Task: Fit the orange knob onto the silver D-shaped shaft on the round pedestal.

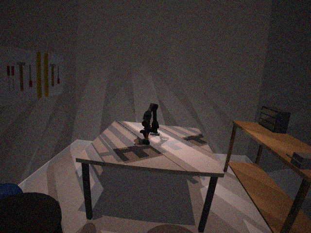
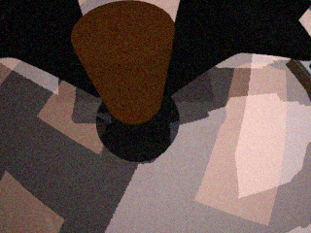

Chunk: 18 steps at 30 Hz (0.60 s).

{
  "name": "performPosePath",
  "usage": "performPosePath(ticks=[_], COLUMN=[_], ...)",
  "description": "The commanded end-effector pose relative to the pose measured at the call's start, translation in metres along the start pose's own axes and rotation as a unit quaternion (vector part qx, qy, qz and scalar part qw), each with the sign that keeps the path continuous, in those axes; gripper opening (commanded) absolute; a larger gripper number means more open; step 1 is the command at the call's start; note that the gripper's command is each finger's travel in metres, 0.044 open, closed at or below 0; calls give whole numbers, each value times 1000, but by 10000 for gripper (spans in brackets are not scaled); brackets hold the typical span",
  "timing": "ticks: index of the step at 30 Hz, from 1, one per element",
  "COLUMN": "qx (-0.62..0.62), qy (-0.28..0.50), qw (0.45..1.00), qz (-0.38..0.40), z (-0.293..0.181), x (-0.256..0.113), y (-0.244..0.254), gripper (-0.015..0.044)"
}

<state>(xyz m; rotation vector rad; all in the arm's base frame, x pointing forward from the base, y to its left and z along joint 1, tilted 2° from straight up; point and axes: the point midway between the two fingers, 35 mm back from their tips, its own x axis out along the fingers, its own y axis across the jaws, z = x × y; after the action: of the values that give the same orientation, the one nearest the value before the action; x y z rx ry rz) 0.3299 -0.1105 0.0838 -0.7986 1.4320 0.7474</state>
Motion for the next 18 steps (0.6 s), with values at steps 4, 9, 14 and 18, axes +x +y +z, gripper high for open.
performPosePath(ticks=[4,9,14,18], qx=[3,3,46,108], qy=[1,1,1,0], qw=[1000,1000,999,994], qz=[-2,-2,-2,-2], z=[0,0,0,0], x=[1,-4,-5,-3], y=[-1,-1,-1,-1], gripper=[0,0,0,0])
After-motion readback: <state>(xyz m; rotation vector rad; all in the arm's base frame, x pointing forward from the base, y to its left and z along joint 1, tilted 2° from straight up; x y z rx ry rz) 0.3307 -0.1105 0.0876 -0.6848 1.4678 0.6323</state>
